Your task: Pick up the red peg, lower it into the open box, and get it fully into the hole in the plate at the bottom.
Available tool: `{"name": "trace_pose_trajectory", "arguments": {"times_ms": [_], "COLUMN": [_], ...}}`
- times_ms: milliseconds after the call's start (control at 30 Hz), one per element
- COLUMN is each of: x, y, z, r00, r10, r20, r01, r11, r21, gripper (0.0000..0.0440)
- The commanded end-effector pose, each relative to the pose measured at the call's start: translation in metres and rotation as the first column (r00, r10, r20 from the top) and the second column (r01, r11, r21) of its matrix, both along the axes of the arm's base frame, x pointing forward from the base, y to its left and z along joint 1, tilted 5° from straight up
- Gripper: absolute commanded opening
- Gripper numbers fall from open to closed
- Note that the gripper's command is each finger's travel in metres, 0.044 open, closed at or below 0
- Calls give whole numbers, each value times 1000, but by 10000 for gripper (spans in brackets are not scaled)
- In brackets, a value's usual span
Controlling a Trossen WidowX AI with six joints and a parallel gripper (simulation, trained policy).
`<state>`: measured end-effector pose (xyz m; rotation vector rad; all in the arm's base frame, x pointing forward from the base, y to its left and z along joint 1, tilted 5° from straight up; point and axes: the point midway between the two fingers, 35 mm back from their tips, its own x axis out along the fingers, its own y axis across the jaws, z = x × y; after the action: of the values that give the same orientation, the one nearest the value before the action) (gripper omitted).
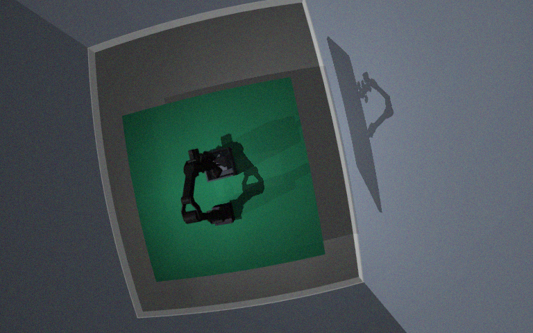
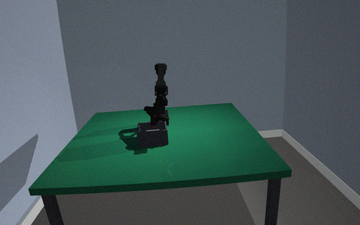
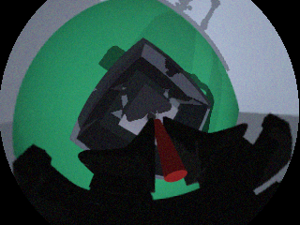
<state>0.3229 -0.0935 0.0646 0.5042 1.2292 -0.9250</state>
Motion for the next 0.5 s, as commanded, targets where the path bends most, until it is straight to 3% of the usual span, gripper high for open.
{"name": "trace_pose_trajectory", "arguments": {"times_ms": [0, 67, 233, 300, 467], "x": [4, 4, 6, 10, 25], "y": [-3, -5, -9, -13, -19], "z": [-9, -16, -31, -32, -28], "r00": [1000, 999, 997, 995, 995], "r10": [24, 40, 62, 87, 98], "r20": [-7, -19, -42, -42, -26], "r01": [-24, -39, -58, -83, -94], "r11": [1000, 999, 996, 993, 990], "r21": [19, 34, 74, 79, 109], "gripper": [2, 27, 142, 151, 282]}}
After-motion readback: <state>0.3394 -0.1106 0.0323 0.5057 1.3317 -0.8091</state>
